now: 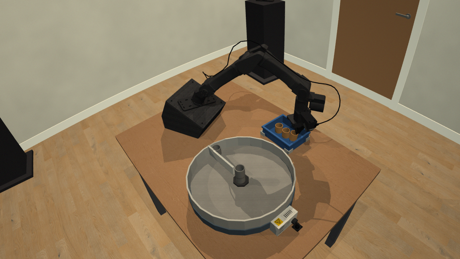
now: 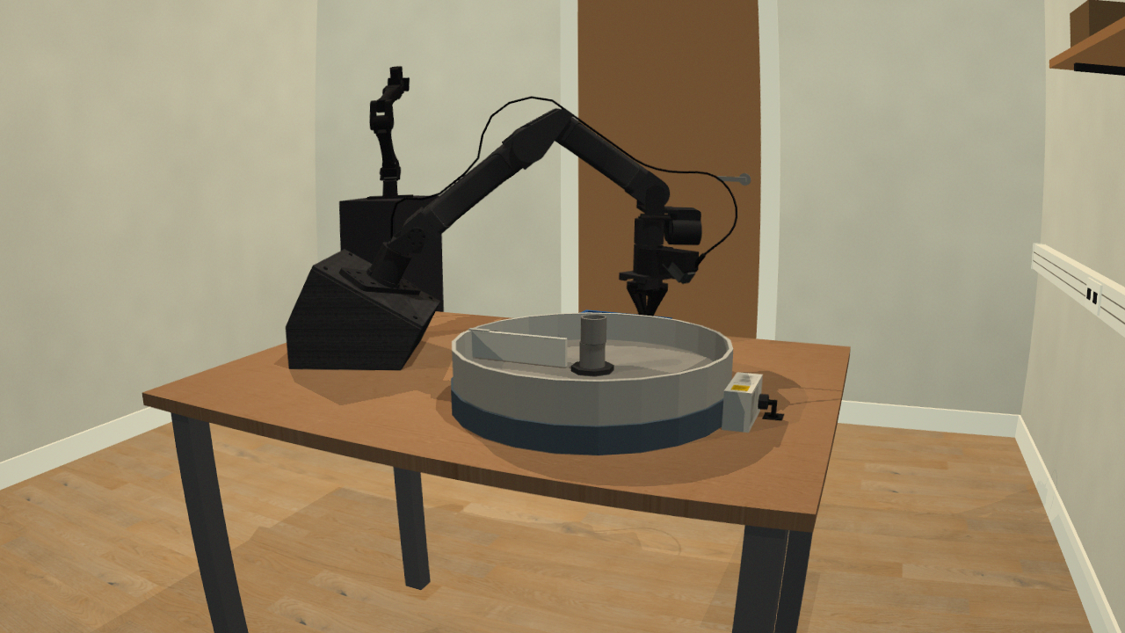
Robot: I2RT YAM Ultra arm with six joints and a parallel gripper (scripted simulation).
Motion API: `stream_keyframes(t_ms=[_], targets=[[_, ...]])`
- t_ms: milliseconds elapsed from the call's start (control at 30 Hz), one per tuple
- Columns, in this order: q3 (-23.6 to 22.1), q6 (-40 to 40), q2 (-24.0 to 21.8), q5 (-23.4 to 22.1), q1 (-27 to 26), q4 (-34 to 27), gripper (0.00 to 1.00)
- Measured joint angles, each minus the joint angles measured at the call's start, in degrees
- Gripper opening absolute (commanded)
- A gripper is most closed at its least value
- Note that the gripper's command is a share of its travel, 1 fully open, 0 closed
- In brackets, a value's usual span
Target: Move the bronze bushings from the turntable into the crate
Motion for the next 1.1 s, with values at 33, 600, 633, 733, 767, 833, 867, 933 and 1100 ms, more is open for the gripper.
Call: stream_keyframes(t_ms=[33,600,633,733,767,833,867,933,1100], targets=[[0.02,0.0,-0.04,0.0,-0.02,0.24,0.0],[-0.22,-0.02,0.22,0.0,-0.04,1.46,0.0],[-0.22,-0.02,0.22,0.0,-0.04,1.46,0.0],[-0.22,-0.02,0.22,0.0,-0.04,1.46,0.0],[-0.22,-0.02,0.22,0.0,-0.04,1.46,0.0],[-0.22,-0.02,0.2,0.0,-0.04,1.46,0.0],[-0.22,-0.02,0.2,0.0,-0.04,1.46,0.0],[-0.22,-0.02,0.22,0.0,-0.04,1.46,0.0],[-0.22,-0.02,0.22,0.0,-0.04,1.46,0.0]])
